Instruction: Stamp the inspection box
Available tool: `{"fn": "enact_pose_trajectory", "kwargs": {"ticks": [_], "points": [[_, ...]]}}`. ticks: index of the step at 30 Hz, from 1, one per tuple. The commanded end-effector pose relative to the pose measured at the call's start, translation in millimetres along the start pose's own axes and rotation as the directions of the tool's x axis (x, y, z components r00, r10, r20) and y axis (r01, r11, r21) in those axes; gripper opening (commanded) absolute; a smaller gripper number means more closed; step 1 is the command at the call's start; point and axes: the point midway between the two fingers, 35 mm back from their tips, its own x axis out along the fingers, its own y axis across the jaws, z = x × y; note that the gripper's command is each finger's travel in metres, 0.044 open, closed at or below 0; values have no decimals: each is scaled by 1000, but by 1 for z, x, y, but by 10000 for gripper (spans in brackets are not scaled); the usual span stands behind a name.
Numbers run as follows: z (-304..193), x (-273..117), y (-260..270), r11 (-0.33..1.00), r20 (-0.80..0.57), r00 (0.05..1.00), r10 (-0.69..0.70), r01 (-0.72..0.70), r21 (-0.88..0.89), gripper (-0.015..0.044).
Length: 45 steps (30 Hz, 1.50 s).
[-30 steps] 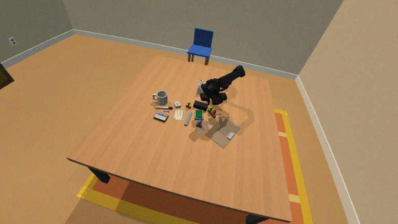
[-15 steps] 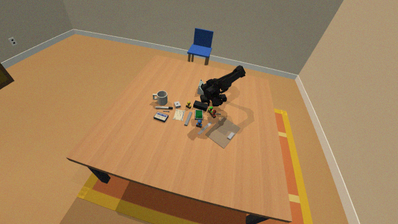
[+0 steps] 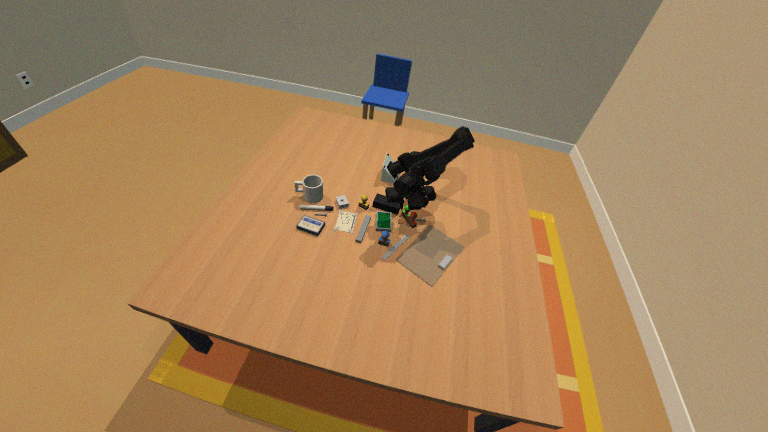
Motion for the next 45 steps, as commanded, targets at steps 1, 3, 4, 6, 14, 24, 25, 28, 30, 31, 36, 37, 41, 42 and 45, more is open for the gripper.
{"fn": "enact_pose_trajectory", "kwargs": {"ticks": [1, 3, 4, 6, 14, 24, 25, 28, 30, 31, 36, 37, 41, 42, 45], "points": [[0, 6, 2, 1000, 5, 1000, 1, -1, -1, 210], [0, 9, 2, 1000, 5, 1000, 1, -1, -1, 210], [0, 10, 2, 1000, 5, 1000, 2, -2, -1, 210], [-1, 14, 2, 1000, 5, 1000, 2, -2, -1, 210], [-2, 26, 4, 1000, 6, 1000, 5, -5, -1, 210], [-4, 31, 3, 1000, 1, 1000, 5, -5, -1, 144], [-4, 31, 3, 1000, 1, 1000, 5, -5, -1, 138], [-4, 31, 3, 1000, 1, 1000, 5, -5, -1, 118], [-4, 31, 3, 1000, 1, 1000, 5, -5, -1, 104], [-4, 31, 3, 1000, 1, 1000, 5, -5, -1, 98], [-4, 31, 3, 1000, 1, 1000, 5, -5, -1, 45], [-4, 31, 3, 1000, 1, 1000, 5, -5, -1, 19], [-4, 29, 3, 1000, 1, 1000, 4, -4, -1, 0], [-3, 28, 3, 1000, 1, 1000, 4, -4, -1, 0], [-3, 27, 2, 1000, 1, 1000, 3, -3, -1, 0]]}}
